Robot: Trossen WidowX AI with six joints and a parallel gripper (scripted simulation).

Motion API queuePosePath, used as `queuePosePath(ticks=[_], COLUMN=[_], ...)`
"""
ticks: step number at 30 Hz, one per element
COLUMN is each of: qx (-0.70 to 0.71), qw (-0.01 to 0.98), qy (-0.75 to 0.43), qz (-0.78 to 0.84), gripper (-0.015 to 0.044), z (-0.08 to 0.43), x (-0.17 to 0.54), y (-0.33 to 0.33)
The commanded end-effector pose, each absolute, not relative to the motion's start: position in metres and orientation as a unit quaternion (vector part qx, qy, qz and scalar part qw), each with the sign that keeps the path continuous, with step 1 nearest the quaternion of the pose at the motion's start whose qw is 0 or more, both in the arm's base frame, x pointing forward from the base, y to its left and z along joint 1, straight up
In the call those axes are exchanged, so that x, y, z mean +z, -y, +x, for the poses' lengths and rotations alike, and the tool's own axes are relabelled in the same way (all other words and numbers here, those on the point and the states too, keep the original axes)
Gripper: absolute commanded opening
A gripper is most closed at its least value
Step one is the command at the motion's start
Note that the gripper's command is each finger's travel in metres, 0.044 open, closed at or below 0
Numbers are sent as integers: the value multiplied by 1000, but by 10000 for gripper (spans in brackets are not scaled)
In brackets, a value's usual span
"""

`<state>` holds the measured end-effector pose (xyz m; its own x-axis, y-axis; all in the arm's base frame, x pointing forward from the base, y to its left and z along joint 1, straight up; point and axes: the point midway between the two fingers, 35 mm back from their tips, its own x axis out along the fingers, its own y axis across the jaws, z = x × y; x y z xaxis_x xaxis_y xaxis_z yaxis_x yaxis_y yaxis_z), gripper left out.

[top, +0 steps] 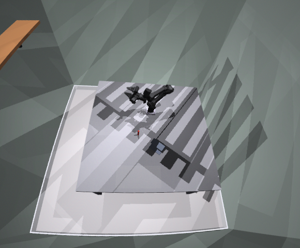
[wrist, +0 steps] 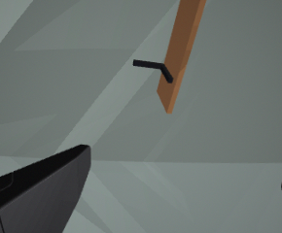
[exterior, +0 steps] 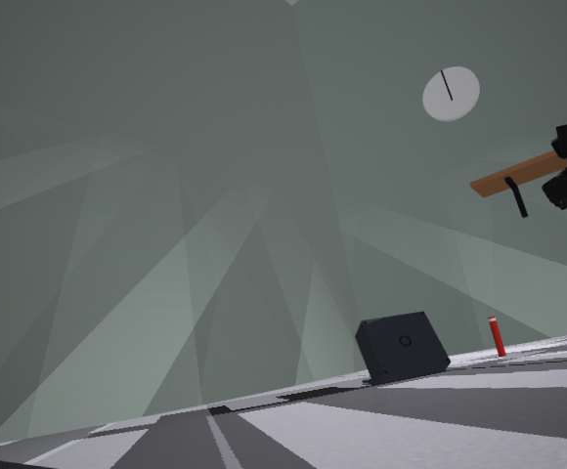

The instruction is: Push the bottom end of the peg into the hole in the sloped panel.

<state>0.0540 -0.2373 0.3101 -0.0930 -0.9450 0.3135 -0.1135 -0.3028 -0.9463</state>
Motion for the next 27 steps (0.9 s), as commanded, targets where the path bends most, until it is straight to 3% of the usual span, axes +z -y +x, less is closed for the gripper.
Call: queuePosePath(ticks=[1,27], qx=[-573,-434], qw=[364,644], qy=[-466,-406], qz=[-568,-481], gripper=[426,440], z=[55,171], x=[310,268], y=[238,269])
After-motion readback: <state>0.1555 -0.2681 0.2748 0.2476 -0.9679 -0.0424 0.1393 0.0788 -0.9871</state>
